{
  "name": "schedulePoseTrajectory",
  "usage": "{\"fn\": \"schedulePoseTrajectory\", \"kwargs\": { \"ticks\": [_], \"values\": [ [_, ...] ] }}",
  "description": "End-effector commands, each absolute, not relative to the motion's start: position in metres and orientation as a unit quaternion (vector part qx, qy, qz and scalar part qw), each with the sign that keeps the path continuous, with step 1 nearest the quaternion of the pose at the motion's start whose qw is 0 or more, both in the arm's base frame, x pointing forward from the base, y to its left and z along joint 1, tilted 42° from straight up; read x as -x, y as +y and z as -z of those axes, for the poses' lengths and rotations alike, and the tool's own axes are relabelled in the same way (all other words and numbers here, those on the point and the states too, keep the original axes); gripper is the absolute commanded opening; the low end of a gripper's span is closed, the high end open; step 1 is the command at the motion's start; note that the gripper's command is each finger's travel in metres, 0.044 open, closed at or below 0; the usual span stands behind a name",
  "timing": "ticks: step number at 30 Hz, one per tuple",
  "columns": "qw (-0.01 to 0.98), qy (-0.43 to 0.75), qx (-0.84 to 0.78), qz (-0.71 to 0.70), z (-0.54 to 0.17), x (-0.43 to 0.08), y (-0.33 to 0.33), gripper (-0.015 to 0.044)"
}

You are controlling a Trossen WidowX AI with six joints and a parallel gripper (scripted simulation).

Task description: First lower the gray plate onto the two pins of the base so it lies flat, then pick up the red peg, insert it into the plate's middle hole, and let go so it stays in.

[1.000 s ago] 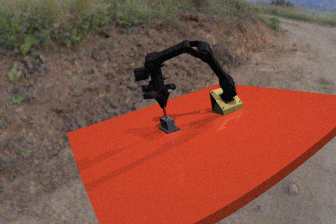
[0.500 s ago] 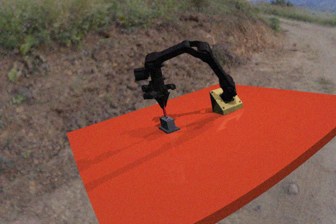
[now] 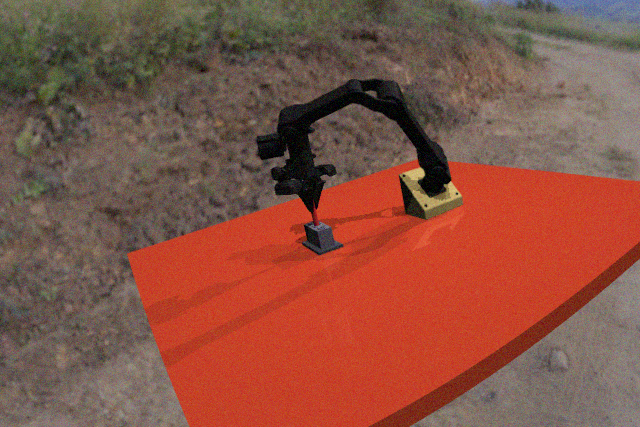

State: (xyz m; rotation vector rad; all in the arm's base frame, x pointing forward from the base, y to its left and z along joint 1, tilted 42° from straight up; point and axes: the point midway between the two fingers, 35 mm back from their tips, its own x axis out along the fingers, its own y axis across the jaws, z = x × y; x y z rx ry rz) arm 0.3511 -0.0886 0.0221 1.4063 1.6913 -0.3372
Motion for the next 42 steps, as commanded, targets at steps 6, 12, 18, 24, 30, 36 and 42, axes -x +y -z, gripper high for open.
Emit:
{"fn": "schedulePoseTrajectory", "kwargs": {
  "ticks": [6,12,18,24,30,36,42],
  "values": [
    [0.442,0.682,-0.567,0.136,-0.0221,-0.3511,-0.0886,0.0000],
    [0.442,0.682,-0.567,0.136,-0.0218,-0.3507,-0.0876,0.0000],
    [0.442,0.682,-0.567,0.136,-0.0224,-0.3496,-0.0856,0.0000],
    [0.442,0.682,-0.567,0.136,-0.0219,-0.3492,-0.0859,0.0000],
    [0.442,0.682,-0.567,0.136,-0.0218,-0.3493,-0.0852,0.0000],
    [0.442,0.682,-0.567,0.136,-0.0215,-0.3504,-0.0842,0.0000],
    [0.443,0.682,-0.565,0.136,-0.0218,-0.3502,-0.0847,0.0000]
  ]
}}
